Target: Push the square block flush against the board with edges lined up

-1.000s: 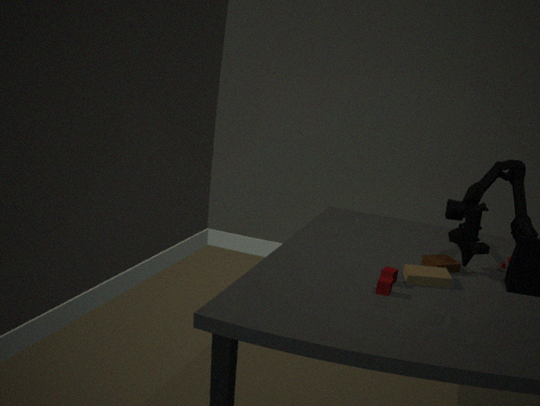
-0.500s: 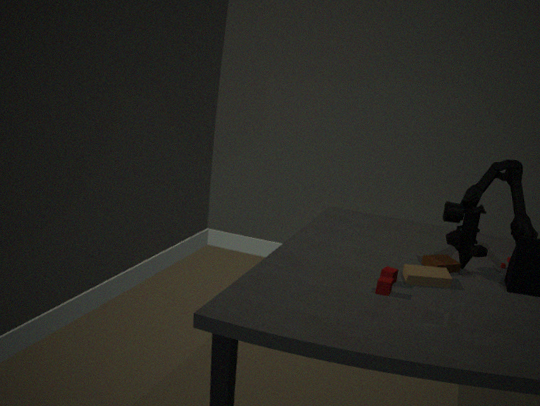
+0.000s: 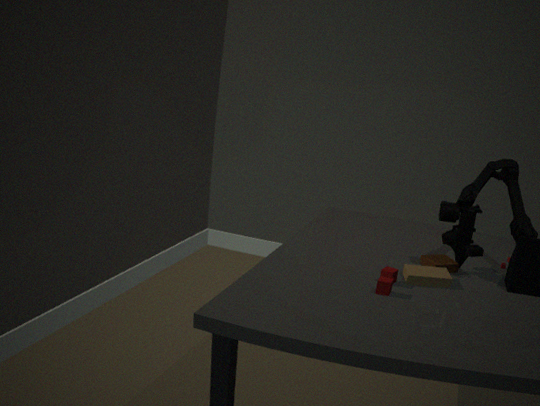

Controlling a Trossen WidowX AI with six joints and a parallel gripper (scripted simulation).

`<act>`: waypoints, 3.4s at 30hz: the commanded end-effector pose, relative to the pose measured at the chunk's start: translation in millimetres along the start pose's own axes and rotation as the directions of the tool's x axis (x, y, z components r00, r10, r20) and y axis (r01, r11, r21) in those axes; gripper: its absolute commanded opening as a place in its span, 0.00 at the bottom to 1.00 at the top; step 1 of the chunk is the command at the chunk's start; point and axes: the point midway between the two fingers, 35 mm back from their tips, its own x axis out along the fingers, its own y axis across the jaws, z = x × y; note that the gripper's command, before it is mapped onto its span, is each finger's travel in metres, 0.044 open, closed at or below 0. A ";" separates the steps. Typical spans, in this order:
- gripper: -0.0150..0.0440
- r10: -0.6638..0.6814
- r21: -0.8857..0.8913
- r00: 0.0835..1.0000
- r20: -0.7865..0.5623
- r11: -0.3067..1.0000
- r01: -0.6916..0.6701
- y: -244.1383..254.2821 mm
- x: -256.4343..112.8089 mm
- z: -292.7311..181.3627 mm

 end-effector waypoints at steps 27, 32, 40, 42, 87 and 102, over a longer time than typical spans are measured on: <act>0.25 0.001 0.005 1.000 -0.001 1.000 -0.001 -4.1 0.4 37.1; 0.25 0.001 0.005 1.000 -0.001 1.000 -0.001 -5.1 0.3 43.2; 0.25 0.001 0.005 1.000 -0.001 1.000 -0.001 -6.6 0.2 53.1; 0.25 0.001 0.005 1.000 -0.001 1.000 -0.001 -7.1 0.2 55.6; 0.25 0.002 0.004 1.000 -0.003 1.000 -0.002 -8.7 -52.7 13.4; 0.25 0.005 0.421 1.000 0.001 0.907 -0.005 -35.6 -55.3 30.6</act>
